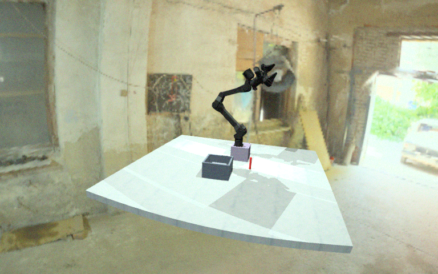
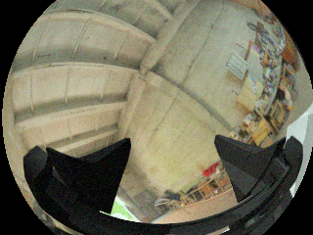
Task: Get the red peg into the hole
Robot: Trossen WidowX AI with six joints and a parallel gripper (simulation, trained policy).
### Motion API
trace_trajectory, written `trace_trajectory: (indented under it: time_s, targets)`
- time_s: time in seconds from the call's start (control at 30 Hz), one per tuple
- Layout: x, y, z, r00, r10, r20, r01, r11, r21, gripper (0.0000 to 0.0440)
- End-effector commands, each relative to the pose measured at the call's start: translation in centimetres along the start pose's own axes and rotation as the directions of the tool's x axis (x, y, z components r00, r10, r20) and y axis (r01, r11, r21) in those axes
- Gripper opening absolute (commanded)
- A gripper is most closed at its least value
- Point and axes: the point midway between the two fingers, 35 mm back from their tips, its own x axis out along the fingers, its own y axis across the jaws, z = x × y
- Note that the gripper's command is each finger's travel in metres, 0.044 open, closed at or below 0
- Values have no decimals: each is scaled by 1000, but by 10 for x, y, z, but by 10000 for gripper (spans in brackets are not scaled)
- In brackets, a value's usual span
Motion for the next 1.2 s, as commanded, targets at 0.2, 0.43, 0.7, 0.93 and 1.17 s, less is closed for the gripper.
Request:
trace_trajectory:
  time_s: [0.2,0.43,0.7,0.93,1.17]
  targets:
    - [12,-85,-30,958,-282,-56,270,949,-163,422]
    - [7,-154,-40,866,-495,-75,464,850,-251,413]
    - [-16,-231,-45,696,-712,-88,660,684,-310,403]
    - [-50,-291,-47,501,-859,-106,797,505,-332,398]
    - [-94,-338,-52,277,-951,-138,890,308,-337,398]
